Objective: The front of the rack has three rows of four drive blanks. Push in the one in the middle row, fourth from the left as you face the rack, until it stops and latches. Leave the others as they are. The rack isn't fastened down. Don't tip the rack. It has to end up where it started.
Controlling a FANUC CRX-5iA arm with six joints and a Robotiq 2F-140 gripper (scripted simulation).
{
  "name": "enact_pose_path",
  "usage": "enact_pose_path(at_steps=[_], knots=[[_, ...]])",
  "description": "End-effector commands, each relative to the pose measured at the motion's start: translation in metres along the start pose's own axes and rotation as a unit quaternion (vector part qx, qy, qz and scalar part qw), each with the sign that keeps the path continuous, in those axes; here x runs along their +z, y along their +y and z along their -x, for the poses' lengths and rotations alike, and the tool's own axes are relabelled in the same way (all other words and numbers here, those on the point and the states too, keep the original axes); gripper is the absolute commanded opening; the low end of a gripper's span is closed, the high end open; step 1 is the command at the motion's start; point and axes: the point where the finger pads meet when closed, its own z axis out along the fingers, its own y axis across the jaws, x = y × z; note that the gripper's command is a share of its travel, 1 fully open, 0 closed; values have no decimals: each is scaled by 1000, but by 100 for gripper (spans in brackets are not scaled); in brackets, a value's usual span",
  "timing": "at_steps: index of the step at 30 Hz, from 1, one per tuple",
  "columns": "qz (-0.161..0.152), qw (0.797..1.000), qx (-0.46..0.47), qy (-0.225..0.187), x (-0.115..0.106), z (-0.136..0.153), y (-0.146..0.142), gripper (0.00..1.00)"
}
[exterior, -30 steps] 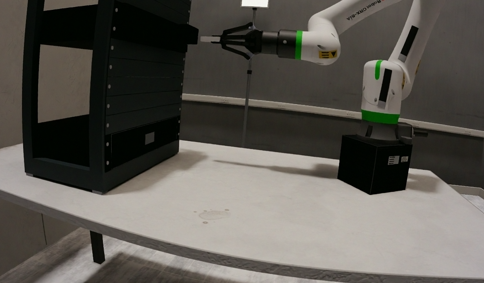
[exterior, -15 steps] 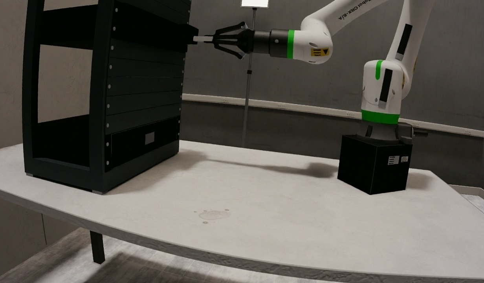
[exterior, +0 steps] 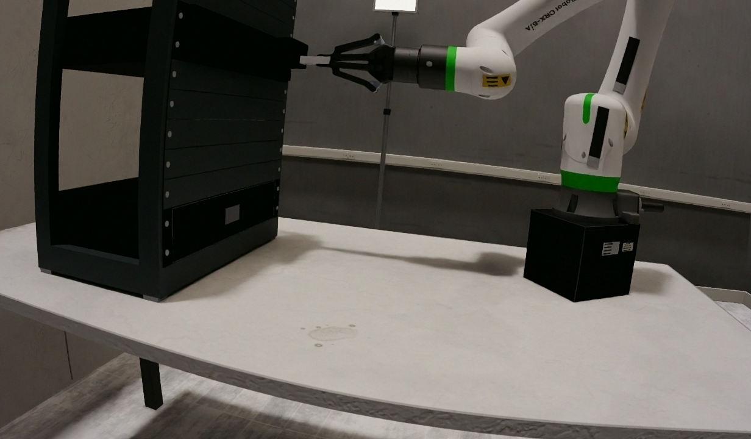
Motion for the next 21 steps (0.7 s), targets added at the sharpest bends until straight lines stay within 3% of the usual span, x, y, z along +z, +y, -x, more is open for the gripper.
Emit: enact_pose_path(at_steps=[1,21], knots=[[1,1000,0,0,0,0,1,10],[1,1000,0,0,10,0,1,10]])
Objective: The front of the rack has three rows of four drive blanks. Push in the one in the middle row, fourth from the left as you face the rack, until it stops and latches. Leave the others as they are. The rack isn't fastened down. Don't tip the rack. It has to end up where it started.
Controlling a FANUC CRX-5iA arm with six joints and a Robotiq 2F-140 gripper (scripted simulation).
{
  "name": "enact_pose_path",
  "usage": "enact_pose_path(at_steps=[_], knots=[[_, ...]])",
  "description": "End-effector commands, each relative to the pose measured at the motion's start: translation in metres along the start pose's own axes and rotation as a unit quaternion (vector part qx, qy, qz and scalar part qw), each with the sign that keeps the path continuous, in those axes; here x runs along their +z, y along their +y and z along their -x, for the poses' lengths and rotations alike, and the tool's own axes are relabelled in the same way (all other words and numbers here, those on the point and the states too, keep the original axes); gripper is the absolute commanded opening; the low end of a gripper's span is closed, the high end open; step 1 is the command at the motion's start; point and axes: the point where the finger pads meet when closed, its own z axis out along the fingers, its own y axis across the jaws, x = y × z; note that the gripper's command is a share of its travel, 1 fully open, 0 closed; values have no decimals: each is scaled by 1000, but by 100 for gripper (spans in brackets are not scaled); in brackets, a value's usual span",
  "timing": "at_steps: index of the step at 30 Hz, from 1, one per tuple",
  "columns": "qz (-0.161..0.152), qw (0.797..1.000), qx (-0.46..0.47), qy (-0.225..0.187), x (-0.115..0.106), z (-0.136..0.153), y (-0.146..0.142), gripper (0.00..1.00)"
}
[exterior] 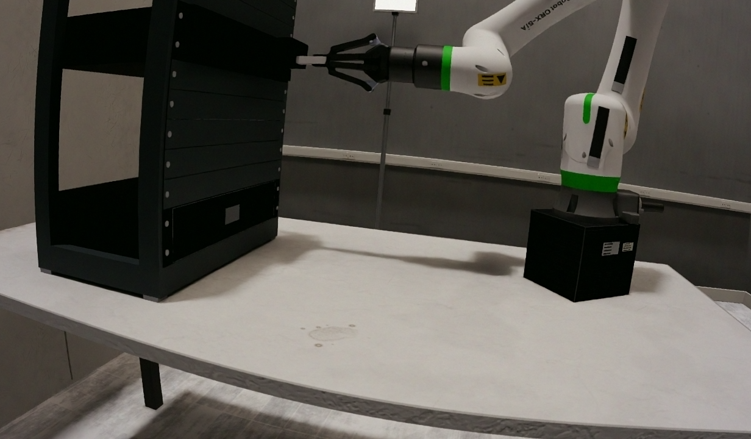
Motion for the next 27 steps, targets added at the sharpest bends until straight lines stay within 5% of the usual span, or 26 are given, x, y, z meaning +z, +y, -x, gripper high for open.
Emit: enact_pose_path(at_steps=[1,27], knots=[[1,1000,0,0,2,0,1,10],[1,1000,0,0,12,0,1,10]])
